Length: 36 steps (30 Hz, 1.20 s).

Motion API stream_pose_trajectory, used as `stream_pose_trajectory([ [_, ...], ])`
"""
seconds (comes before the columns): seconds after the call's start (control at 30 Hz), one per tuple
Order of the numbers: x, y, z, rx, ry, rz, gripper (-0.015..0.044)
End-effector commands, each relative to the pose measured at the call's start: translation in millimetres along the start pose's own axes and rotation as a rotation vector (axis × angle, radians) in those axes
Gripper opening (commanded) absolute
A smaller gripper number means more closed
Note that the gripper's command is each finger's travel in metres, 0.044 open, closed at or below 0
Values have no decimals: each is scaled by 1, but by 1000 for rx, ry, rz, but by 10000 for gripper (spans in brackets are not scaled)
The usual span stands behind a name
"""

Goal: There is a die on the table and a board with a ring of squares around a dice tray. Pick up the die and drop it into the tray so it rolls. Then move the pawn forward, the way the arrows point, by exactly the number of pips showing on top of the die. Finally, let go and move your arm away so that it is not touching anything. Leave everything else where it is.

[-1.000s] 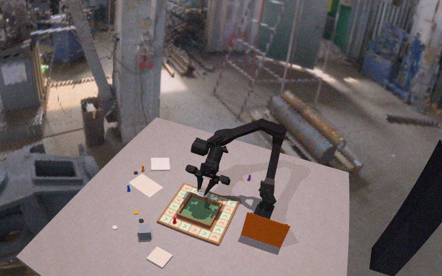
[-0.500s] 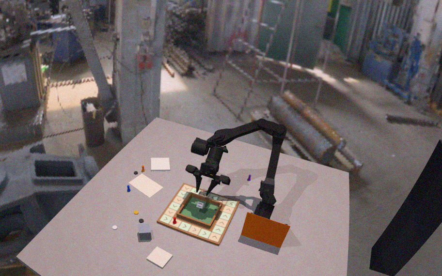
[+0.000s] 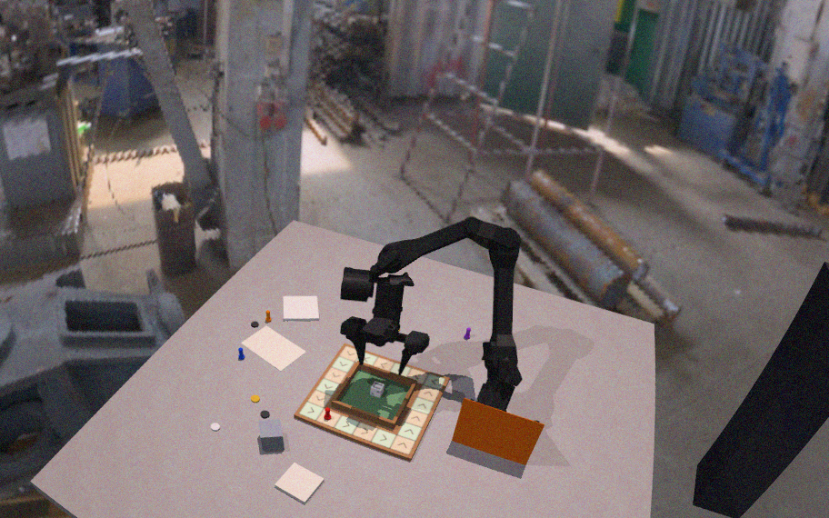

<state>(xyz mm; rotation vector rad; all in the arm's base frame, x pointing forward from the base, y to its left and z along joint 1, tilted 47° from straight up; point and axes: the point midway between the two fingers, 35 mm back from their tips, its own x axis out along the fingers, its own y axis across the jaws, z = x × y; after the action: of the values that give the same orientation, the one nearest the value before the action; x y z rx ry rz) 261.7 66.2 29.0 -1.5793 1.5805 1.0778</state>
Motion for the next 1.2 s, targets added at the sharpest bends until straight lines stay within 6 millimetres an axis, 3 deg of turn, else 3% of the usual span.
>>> stream_pose_trajectory([
  [0.0, 8, -6, 4, -9, 323, -91, 440],
  [0.1, 8, -7, 4, -10, 339, -99, 440],
  [0.17, 12, -1, 6, -24, 259, -47, 440],
  [0.23, 13, -6, 10, 37, 261, -57, 387],
  [0.47, 32, -50, 57, 666, 262, -176, 204],
  [0.7, 63, -81, 102, 1246, 222, -300, 200],
  [1.17, 64, -82, 104, 1261, 220, -303, 200],
])
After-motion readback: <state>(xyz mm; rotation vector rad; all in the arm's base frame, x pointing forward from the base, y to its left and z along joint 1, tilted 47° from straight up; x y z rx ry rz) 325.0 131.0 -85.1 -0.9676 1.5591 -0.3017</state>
